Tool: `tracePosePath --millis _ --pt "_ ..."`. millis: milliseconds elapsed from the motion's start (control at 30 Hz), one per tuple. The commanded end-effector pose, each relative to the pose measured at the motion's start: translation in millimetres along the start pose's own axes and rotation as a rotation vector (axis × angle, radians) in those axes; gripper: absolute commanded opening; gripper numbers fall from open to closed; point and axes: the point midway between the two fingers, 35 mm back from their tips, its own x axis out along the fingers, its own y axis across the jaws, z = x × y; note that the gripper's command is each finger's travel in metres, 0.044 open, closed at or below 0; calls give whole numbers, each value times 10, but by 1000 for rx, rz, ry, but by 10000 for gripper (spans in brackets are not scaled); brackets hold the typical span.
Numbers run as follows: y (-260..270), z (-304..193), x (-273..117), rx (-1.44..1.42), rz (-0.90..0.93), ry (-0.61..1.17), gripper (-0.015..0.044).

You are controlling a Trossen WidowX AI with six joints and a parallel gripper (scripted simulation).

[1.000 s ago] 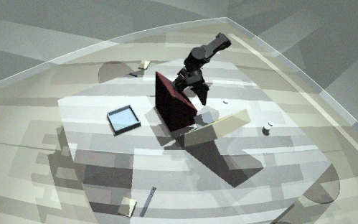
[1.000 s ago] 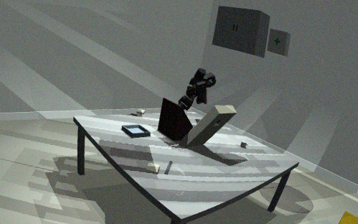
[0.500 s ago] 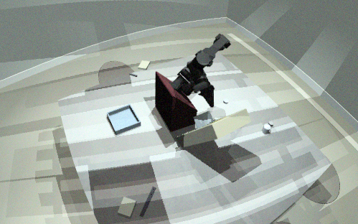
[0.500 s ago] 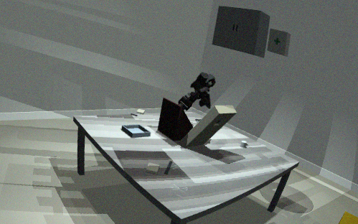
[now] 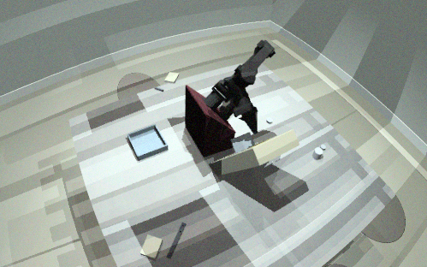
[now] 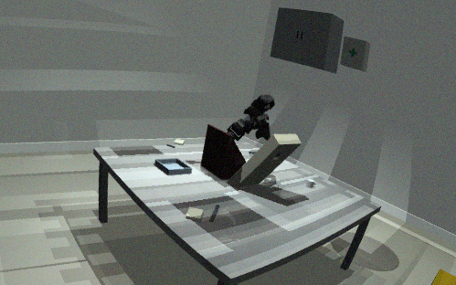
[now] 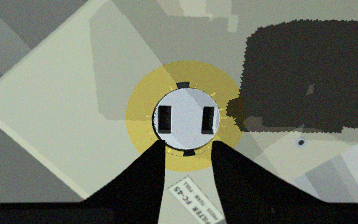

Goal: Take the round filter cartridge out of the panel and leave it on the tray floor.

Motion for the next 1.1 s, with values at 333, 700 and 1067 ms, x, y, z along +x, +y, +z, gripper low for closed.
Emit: tracePosePath --millis 333,700,1067 --pt "-5 1 230 7 5 1 116" --pt "-20 -12 332 8 7 10 116" --pt "-10 -11 332 8 7 9 116"
